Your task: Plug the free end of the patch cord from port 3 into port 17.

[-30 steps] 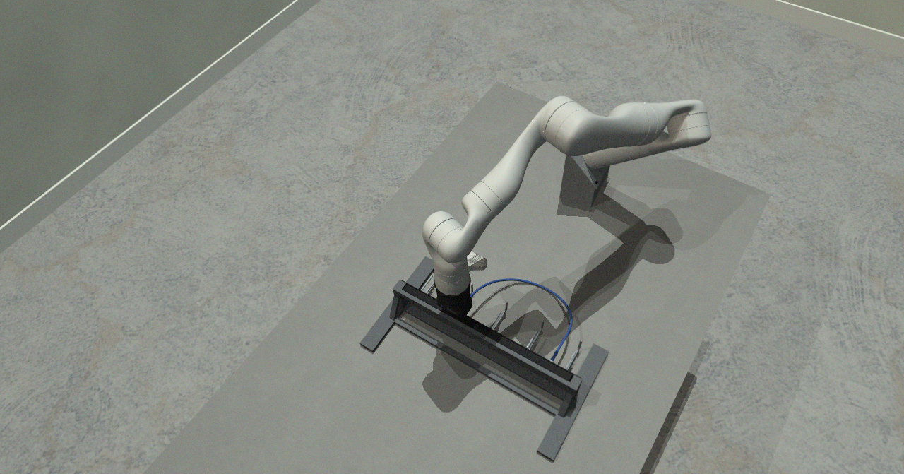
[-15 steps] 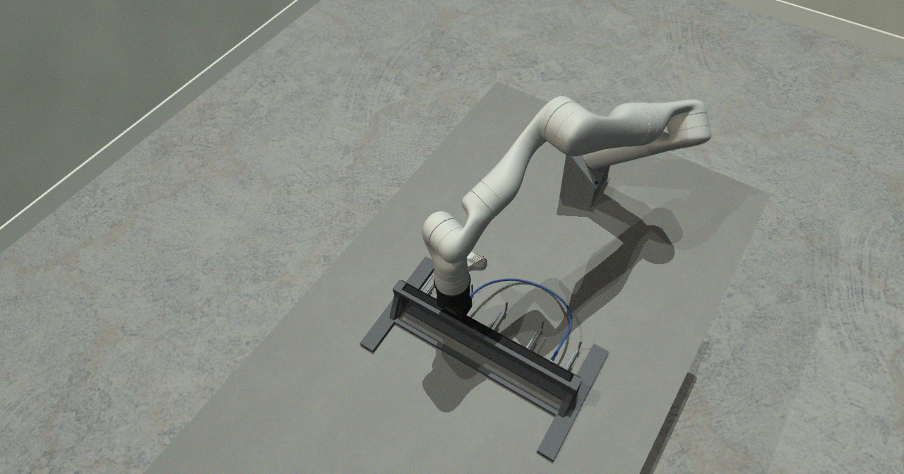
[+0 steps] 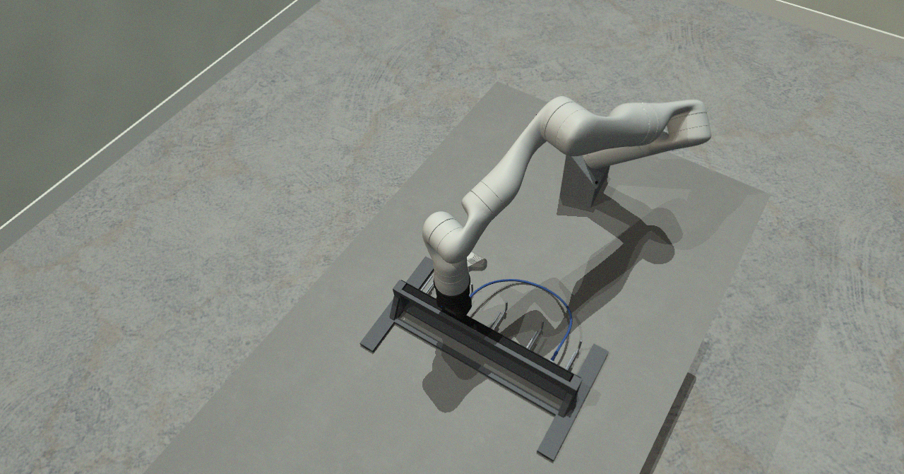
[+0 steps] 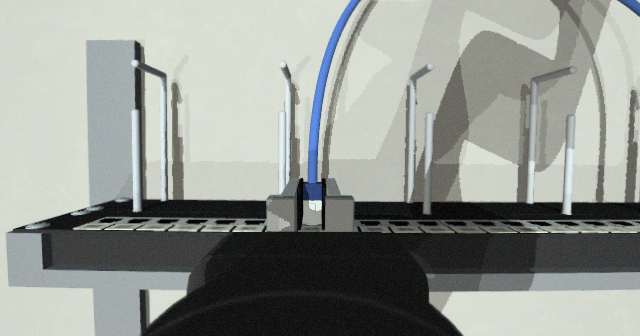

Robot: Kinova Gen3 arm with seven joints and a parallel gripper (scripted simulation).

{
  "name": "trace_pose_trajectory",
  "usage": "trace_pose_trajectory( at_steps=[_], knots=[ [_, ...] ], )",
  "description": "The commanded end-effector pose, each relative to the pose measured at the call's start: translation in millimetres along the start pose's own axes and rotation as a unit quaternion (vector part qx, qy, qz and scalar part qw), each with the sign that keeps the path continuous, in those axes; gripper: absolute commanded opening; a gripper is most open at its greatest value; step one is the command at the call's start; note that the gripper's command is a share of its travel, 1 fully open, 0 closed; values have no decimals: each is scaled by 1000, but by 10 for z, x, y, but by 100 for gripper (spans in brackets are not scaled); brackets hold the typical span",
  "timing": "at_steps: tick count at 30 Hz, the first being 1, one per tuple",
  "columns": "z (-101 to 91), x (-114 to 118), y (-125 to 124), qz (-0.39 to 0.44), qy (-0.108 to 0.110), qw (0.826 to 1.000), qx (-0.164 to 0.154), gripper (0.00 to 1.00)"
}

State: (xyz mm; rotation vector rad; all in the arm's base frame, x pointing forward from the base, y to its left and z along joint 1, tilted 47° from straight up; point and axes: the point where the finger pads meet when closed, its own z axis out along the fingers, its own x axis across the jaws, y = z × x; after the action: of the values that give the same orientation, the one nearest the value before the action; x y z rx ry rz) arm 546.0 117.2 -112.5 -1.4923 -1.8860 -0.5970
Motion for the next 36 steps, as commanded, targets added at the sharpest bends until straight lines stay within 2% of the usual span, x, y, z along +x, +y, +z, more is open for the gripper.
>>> trace_pose_trajectory(
  at_steps=[1,36],
  knots=[
    [-21,22,124,4,0,1000,-16,0],
    [-12,33,86,9,3,1000,-12,0]
  ],
)
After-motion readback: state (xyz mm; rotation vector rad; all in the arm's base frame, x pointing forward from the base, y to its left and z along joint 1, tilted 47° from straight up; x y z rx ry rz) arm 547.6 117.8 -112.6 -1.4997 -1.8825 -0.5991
